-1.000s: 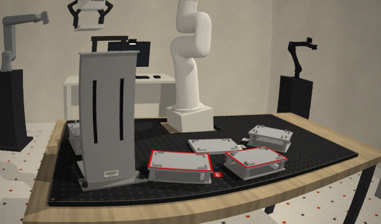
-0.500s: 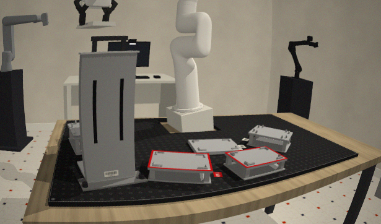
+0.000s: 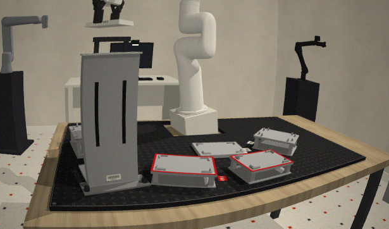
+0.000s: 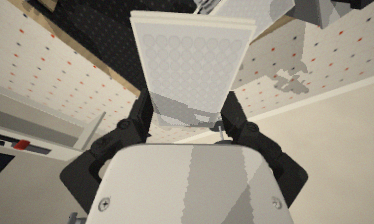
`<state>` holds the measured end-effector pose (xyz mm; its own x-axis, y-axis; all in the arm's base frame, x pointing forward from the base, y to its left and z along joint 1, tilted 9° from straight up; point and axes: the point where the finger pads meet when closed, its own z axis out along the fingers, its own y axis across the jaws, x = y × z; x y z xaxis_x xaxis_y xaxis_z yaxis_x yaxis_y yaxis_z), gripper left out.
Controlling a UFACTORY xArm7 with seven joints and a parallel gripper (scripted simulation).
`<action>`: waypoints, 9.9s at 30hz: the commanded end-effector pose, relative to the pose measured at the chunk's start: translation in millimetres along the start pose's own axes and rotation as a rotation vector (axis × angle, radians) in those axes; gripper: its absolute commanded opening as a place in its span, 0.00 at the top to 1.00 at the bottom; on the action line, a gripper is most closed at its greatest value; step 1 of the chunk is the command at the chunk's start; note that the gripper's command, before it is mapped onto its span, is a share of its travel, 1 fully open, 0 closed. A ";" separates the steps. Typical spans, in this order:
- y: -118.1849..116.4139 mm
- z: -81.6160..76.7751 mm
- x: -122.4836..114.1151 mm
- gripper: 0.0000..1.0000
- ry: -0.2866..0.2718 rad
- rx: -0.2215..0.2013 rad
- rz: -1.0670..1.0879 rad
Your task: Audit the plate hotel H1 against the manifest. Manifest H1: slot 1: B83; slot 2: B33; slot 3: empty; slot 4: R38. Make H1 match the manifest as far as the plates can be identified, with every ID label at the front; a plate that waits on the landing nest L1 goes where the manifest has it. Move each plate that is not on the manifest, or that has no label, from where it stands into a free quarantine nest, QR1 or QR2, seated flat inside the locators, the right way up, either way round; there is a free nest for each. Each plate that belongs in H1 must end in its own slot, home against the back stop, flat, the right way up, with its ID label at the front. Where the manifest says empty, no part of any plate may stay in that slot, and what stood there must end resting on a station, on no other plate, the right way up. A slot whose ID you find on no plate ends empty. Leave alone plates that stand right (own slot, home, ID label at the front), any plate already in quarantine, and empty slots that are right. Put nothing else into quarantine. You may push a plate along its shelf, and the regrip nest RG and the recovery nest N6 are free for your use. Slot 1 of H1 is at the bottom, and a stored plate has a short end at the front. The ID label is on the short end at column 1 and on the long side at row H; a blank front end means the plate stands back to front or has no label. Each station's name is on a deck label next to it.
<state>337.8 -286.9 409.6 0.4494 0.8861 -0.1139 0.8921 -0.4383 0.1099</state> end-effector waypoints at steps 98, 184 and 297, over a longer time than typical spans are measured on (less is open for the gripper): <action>12.3 39.2 259.2 1.00 0.003 -0.005 -0.307; 12.7 165.9 259.5 1.00 0.003 -0.005 -0.307; 12.9 310.3 259.9 1.00 0.003 -0.004 -0.307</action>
<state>478.6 -108.6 76.8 0.1584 0.9775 -0.1394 0.9863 -0.1500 0.0690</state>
